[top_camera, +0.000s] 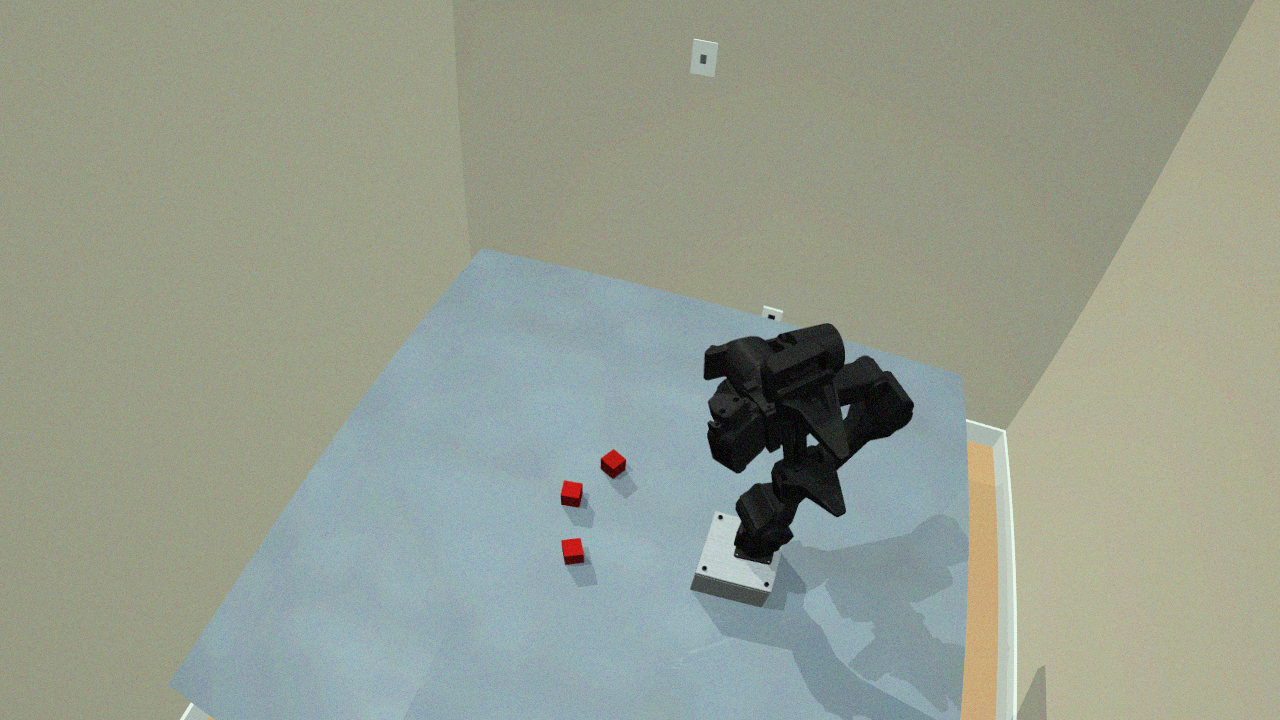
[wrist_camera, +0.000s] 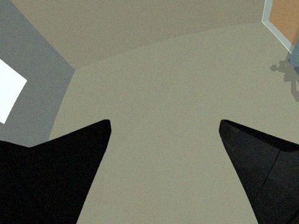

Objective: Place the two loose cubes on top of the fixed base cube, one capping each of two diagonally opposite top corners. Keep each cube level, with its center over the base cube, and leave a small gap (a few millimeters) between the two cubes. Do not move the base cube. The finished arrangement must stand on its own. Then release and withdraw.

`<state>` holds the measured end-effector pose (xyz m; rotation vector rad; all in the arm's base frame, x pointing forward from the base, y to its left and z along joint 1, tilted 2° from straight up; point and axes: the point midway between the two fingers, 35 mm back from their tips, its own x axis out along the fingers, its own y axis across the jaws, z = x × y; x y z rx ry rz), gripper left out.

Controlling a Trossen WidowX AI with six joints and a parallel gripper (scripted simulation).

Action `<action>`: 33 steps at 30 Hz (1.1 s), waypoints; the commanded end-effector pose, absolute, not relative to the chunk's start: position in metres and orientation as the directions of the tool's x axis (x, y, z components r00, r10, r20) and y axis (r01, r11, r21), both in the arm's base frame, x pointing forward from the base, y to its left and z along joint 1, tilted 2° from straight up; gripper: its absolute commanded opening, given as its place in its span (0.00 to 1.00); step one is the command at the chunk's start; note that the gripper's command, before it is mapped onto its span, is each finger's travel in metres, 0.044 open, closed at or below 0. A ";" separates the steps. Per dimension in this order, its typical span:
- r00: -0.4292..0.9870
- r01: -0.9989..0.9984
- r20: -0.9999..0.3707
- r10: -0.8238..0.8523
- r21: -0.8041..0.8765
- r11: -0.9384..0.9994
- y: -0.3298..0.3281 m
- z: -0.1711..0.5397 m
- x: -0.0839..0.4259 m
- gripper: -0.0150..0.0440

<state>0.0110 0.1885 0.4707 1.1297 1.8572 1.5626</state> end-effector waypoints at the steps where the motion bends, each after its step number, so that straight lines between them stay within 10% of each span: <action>1: -0.553 0.306 0.160 0.818 0.952 0.021 0.189 0.471 0.013 0.89; 5: -0.448 0.560 0.240 0.861 0.826 0.062 0.202 0.482 0.053 0.71; 17: 0.145 0.989 0.326 0.934 -0.058 -0.133 0.210 0.468 0.232 0.70; 33: 0.797 0.064 -0.199 0.570 -0.911 -0.407 0.094 0.319 0.410 0.70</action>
